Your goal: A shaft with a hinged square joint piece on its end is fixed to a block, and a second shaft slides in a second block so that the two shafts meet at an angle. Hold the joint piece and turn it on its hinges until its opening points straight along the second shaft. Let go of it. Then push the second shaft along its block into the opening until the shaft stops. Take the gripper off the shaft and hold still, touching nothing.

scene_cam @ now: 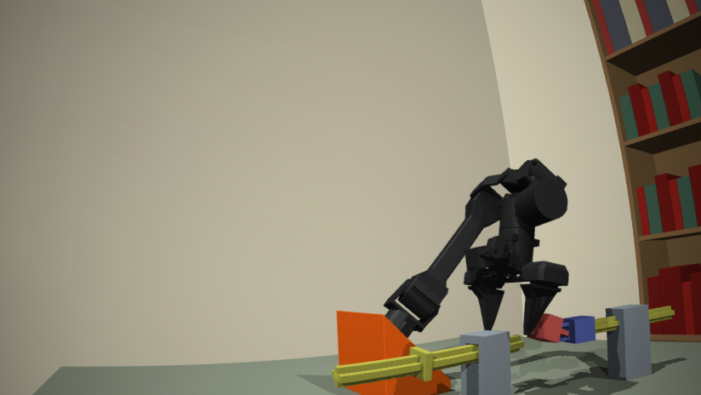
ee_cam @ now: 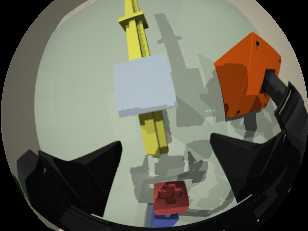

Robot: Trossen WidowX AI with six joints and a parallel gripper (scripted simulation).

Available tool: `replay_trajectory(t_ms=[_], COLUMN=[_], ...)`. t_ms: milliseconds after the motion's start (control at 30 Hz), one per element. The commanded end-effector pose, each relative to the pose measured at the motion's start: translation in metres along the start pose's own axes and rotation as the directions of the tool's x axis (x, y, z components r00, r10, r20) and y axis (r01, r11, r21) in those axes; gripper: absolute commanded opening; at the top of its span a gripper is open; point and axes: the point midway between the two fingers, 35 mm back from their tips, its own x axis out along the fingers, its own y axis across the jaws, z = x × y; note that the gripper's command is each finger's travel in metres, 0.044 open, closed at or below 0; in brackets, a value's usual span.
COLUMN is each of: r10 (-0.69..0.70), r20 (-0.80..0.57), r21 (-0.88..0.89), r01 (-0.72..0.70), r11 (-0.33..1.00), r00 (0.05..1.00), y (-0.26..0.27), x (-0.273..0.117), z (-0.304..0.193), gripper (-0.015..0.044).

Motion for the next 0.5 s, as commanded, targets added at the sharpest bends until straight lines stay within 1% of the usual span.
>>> replay_trajectory(t_ms=[0,133,467], r10=[0.009,0.010,0.011], r20=[-0.005,-0.004,-0.007], r21=[0.003,0.003,0.000], r01=[-0.009,-0.010,-0.011], r11=[1.000,1.000,1.000], r00=[1.000,1.000,1.000], y=[-0.002,-0.001,-0.002], x=[0.008,0.007,-0.004], z=[-0.004,-0.012,-0.065], gripper=[0.0440,0.0440,0.0440])
